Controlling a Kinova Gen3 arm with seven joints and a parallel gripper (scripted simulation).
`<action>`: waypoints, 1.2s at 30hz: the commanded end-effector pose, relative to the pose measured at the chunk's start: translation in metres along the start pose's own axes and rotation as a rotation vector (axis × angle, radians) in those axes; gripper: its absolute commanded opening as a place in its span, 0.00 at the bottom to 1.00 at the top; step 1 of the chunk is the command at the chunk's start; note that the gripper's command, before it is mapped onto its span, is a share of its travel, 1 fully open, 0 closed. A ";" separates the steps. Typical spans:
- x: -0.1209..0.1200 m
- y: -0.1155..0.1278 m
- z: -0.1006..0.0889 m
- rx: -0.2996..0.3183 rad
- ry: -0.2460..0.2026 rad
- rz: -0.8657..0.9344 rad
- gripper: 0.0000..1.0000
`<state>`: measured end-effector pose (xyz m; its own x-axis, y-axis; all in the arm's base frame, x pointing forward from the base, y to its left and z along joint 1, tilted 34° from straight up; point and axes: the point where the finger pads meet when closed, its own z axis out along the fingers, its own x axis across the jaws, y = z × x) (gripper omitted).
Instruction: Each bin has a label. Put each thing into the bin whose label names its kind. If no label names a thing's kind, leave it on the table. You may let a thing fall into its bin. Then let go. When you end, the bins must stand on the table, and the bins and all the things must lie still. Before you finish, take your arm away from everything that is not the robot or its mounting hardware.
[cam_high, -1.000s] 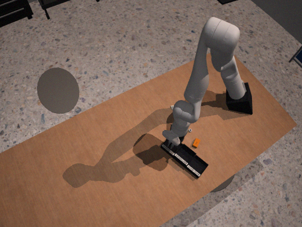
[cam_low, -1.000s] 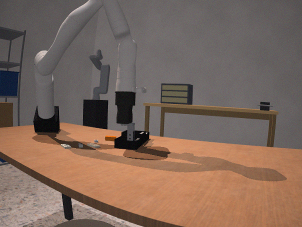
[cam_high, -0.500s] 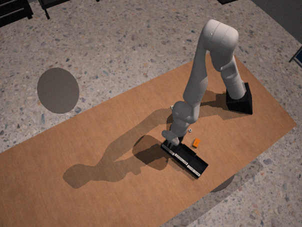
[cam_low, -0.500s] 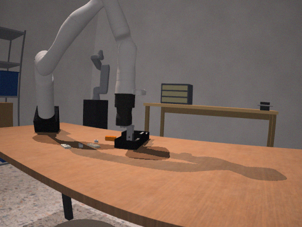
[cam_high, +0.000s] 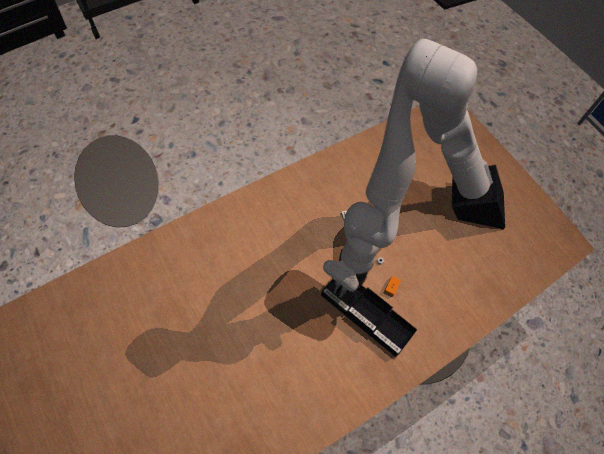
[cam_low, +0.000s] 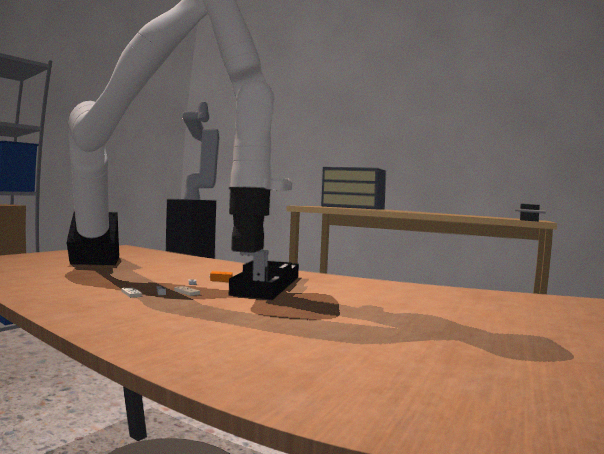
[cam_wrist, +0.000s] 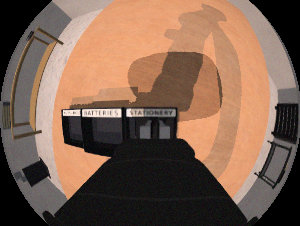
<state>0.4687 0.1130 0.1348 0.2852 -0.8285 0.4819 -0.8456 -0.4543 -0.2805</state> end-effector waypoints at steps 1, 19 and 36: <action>0.000 0.000 0.001 -0.001 -0.001 0.004 0.31; 0.000 0.000 0.001 -0.001 -0.001 0.004 0.31; 0.001 0.001 -0.017 -0.002 0.001 0.011 0.31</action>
<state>0.4626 0.1138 0.1454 0.2793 -0.8300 0.4828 -0.8496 -0.4479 -0.2786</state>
